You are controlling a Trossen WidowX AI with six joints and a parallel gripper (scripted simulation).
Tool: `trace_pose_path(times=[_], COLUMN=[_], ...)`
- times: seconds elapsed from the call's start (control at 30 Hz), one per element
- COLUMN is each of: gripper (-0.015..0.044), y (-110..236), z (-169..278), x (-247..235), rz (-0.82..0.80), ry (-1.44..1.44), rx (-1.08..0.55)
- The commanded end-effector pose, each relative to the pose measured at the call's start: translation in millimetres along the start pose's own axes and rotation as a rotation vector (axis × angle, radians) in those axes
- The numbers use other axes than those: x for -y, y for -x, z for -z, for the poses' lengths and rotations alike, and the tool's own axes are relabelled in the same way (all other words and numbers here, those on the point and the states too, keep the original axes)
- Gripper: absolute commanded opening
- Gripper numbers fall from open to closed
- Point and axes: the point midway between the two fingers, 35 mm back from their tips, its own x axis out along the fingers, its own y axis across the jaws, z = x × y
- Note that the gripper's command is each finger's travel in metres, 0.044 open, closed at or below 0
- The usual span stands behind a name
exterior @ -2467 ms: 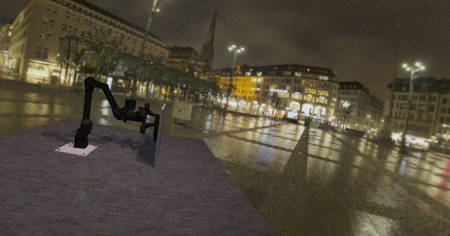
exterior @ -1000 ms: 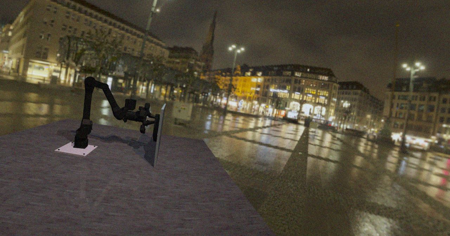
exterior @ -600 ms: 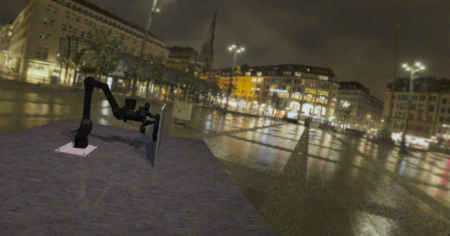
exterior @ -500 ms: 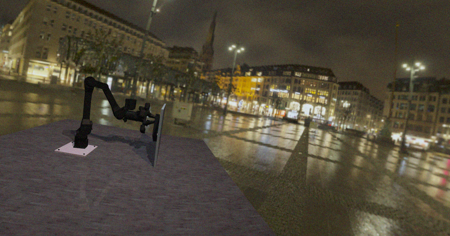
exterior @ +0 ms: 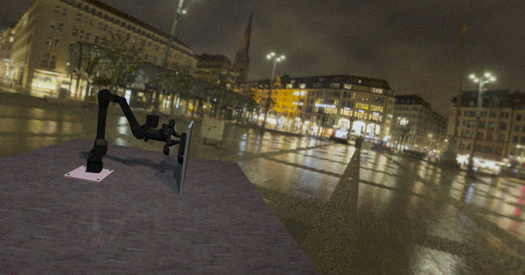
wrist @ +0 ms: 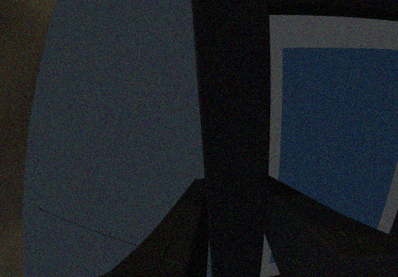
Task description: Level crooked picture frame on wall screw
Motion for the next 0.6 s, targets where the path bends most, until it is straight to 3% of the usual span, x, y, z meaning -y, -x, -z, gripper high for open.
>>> trace_pose_path(times=[0.0, 0.57], gripper=[0.0, 0.0], y=[-0.1, -0.1], z=[-0.3, -0.3], x=[-2.8, -4.9], rz=[-0.005, -0.005], ry=[-0.005, -0.005], rx=[0.002, 0.002])
